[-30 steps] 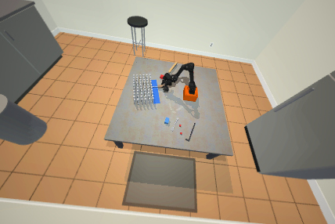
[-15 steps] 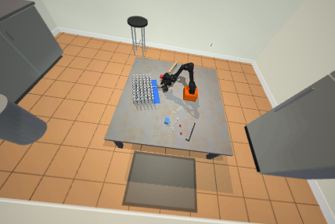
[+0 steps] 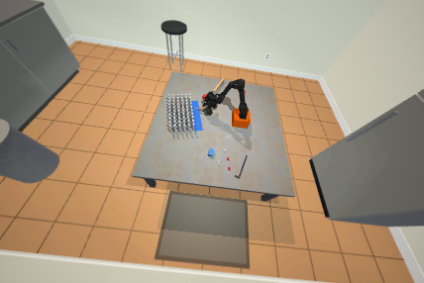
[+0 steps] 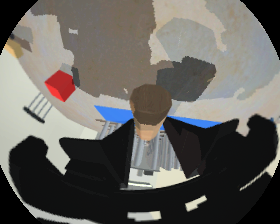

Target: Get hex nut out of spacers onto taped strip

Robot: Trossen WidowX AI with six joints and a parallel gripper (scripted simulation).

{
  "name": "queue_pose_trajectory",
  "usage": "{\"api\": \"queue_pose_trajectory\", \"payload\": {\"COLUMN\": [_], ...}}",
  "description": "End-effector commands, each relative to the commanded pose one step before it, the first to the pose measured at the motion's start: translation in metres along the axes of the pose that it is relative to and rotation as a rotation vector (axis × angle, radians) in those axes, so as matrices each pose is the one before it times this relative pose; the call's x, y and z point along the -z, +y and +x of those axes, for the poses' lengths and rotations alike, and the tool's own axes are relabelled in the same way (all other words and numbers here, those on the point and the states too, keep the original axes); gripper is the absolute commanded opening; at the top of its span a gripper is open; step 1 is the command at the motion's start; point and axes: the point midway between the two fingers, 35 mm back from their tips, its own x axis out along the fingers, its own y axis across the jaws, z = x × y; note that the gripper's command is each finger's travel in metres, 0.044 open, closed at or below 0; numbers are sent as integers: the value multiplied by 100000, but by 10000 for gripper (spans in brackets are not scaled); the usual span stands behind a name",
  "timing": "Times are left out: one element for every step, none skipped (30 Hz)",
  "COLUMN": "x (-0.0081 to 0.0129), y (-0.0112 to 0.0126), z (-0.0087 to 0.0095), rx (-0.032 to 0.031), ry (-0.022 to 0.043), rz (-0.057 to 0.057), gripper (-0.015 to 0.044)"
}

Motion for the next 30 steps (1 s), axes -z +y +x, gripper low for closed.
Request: {"api": "queue_pose_trajectory", "payload": {"x": [527, 55, 54, 52, 52, 52, 52, 52, 51, 51, 51, 51, 50, 50, 50, 50, 50, 50, 49, 49, 48, 48, 48, 48, 48, 48, 48, 48, 48, 41], "y": [78, 6, 7, 7, 7, 8, 8, 8, 8, 8, 9, 8, 9, 9, 9, 9, 10, 10, 10, 10, 11, 11, 10, 10, 10, 10, 10, 10, 10, 9], "z": [165, 34, 34, 33, 33, 34, 34, 34, 34, 34, 35, 35, 35, 35, 35, 35, 36, 36, 36, 36, 37, 37, 37, 37, 37, 37, 37, 37, 37, 27], "rx": [160, 3, 3, 2, 1, 0, -1, -1, -1, -1, -2, -2, -2, -2, -3, -3, -4, -4, -4, -4, -4, -5, -5, -5, -5, -5, -5, -5, -5, 7], "ry": [777, 9, 9, 8, 8, 7, 7, 7, 6, 6, 6, 6, 6, 6, 6, 6, 6, 6, 6, 6, 5, 6, 6, 6, 6, 6, 6, 6, 6, 14], "rz": [-131, 0, 2, 3, 5, 7, 8, 8, 10, 10, 11, 11, 13, 13, 14, 14, 16, 16, 18, 18, 20, 20, 20, 20, 20, 20, 20, 20, 20, 23], "gripper": [0, 0, 0, 0, 0, 0, 0, 0, 0, 0, 0, 0, 0, 0, 0, 0, 0, 0, 0, 0, 0, 0, 0, 0, 0, 0, 0, 0, 0, 0]}}
